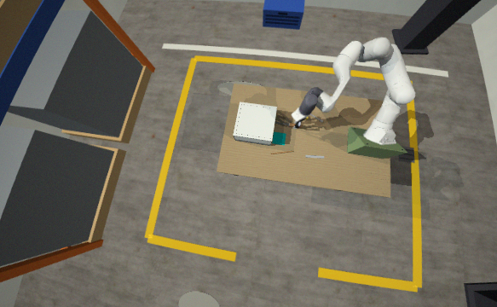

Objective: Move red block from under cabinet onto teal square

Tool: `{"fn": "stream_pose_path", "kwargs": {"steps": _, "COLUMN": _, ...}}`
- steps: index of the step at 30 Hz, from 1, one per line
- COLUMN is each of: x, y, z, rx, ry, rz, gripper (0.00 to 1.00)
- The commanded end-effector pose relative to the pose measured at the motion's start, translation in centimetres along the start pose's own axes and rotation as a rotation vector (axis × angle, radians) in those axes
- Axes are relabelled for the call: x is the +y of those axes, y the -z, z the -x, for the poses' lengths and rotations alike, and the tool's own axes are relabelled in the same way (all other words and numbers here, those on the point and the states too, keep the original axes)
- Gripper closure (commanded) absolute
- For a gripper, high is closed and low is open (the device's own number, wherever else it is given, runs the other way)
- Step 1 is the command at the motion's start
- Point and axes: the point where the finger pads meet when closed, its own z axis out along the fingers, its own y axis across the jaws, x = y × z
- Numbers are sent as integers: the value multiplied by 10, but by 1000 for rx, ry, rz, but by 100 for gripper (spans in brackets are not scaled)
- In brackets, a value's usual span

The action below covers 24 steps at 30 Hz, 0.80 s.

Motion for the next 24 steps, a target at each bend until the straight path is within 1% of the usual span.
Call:
{"fn": "stream_pose_path", "kwargs": {"steps": 1, "x": -1, "y": 2, "z": -10, "rx": -3, "ry": 30, "rz": 3, "gripper": 100}}
{"fn": "stream_pose_path", "kwargs": {"steps": 10, "x": -2, "y": 2, "z": -35, "rx": -3, "ry": 30, "rz": 3, "gripper": 100}}
{"fn": "stream_pose_path", "kwargs": {"steps": 12, "x": -2, "y": 2, "z": -35, "rx": -3, "ry": 30, "rz": 3, "gripper": 100}}
{"fn": "stream_pose_path", "kwargs": {"steps": 24, "x": -2, "y": 2, "z": -62, "rx": -3, "ry": 31, "rz": 3, "gripper": 100}}
